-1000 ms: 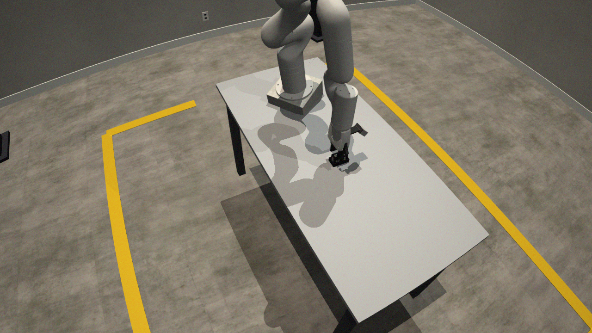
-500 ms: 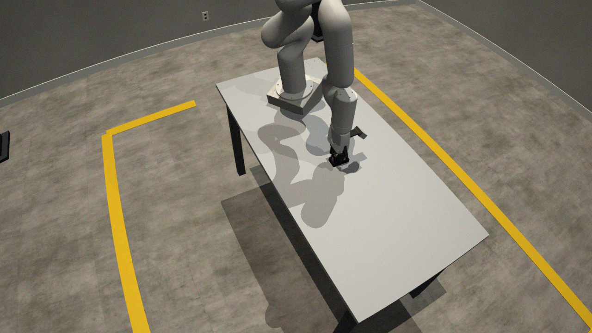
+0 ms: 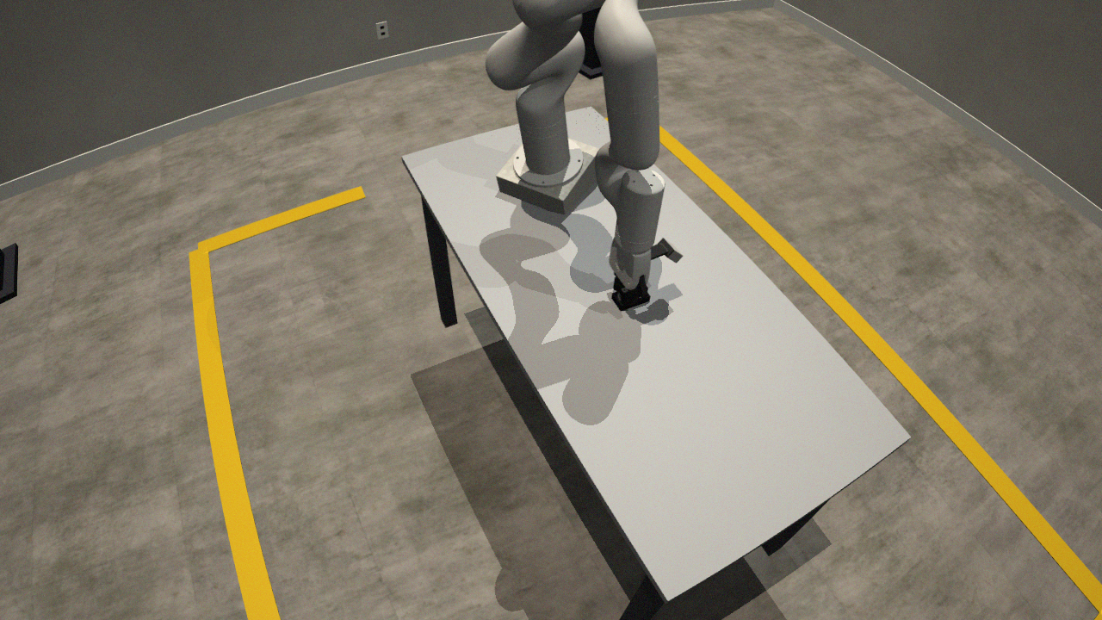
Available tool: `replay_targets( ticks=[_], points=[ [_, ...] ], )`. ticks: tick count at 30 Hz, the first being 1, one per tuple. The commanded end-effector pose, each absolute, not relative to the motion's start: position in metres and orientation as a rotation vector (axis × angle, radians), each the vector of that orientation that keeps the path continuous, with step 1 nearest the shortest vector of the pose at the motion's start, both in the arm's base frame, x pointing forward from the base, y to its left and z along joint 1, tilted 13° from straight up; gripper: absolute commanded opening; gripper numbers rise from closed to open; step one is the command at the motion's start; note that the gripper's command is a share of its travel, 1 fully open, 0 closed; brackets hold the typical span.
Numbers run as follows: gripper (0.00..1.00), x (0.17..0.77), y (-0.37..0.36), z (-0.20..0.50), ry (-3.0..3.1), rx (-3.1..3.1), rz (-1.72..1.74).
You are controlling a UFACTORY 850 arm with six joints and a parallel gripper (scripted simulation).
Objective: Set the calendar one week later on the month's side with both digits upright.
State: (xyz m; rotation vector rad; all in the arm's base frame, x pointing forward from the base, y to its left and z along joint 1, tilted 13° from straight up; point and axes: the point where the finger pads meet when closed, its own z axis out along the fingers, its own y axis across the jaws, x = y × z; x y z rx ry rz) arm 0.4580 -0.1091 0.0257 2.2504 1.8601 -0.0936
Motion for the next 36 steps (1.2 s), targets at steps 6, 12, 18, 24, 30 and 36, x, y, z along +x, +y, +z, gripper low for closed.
replay_targets(
  ticks=[6,12,18,24,30,36],
  points=[
    [0.49,0.4586,-0.1092,0.0259,1.859,2.248,-0.09],
    [0.49,0.4586,-0.1092,0.0259,1.859,2.248,-0.09],
    [0.49,0.4586,-0.1092,0.0259,1.859,2.248,-0.09],
    [0.49,0.4586,-0.1092,0.0259,1.859,2.248,-0.09],
    [0.49,0.4586,-0.1092,0.0259,1.859,2.248,-0.09],
    [0.29,0.4586,-0.1092,0.0259,1.859,2.248,-0.09]
  ],
)
